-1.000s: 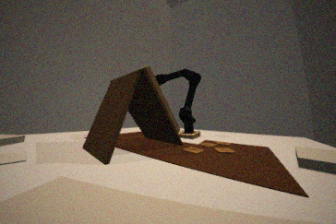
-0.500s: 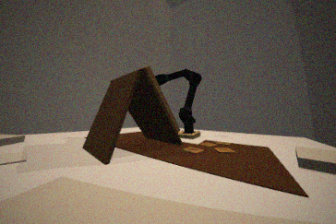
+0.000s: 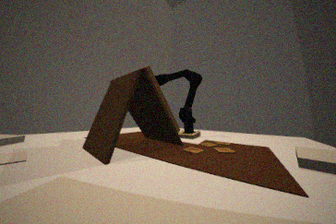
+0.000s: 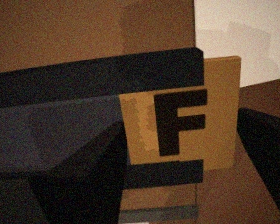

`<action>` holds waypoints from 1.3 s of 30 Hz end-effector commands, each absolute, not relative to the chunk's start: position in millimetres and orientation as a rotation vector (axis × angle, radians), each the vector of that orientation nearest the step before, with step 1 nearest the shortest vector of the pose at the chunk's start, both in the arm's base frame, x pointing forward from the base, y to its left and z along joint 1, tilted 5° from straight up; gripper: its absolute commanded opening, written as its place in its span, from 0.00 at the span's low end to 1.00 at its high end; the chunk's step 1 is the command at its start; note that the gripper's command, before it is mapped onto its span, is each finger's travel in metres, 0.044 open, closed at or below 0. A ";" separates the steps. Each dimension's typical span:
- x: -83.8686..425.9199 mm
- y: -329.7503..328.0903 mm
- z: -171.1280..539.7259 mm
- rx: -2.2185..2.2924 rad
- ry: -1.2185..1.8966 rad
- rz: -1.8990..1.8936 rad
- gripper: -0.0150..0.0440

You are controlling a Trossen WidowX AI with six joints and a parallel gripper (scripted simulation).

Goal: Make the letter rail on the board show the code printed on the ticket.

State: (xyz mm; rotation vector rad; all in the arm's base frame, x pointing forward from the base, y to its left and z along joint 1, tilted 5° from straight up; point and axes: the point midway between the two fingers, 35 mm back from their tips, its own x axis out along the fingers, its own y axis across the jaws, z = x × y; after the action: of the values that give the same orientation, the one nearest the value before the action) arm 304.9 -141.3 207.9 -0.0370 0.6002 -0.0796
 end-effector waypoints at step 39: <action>306.1 -121.2 206.3 -0.030 0.602 -0.083 0.25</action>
State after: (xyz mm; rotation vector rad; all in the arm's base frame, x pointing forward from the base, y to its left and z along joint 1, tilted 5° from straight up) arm 306.5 -123.2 208.1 -0.0350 0.5999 -0.0789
